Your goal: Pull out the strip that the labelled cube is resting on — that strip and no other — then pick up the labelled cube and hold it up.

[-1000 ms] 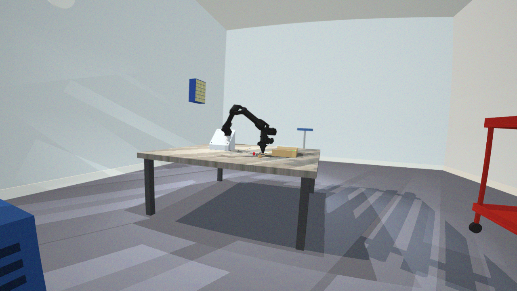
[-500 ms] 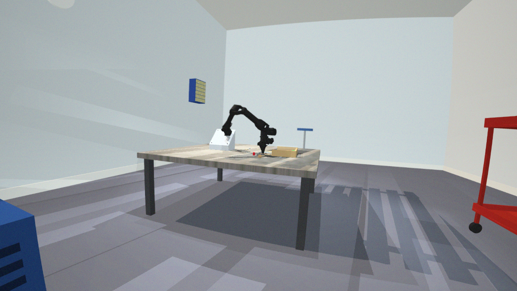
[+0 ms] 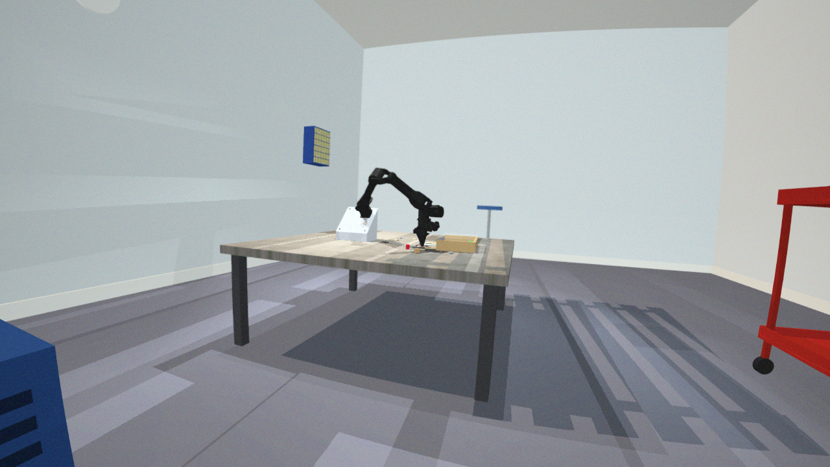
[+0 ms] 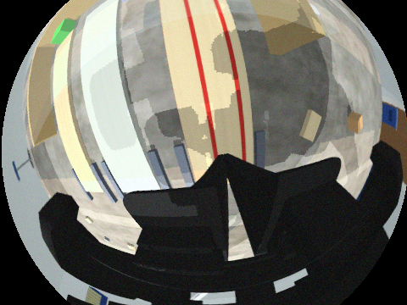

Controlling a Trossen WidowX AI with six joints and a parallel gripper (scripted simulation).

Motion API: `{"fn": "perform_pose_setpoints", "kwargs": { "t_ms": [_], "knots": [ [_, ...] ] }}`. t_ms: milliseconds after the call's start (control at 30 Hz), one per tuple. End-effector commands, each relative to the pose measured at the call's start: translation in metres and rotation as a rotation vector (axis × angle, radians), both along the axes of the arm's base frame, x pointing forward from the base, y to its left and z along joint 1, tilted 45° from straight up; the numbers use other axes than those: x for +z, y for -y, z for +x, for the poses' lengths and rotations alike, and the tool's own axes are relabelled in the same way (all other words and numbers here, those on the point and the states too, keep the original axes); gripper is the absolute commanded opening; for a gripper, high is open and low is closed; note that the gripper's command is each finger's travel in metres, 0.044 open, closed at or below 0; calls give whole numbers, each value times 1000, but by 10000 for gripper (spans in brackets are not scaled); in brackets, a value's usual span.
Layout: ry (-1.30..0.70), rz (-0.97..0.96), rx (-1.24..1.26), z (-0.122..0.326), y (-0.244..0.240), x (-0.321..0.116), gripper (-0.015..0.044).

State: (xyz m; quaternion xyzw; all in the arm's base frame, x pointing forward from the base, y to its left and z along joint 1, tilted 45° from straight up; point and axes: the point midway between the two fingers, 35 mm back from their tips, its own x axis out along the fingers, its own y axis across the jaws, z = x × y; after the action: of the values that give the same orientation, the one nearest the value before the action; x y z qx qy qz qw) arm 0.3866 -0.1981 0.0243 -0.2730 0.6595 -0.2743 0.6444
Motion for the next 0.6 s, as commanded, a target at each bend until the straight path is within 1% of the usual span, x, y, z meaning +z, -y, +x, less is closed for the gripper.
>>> {"fn": "perform_pose_setpoints", "kwargs": {
  "t_ms": [0,567],
  "knots": [
    [-1,3,2,0,1,-1,0],
    [-1,3,2,0,2,-2,0]
  ]
}}
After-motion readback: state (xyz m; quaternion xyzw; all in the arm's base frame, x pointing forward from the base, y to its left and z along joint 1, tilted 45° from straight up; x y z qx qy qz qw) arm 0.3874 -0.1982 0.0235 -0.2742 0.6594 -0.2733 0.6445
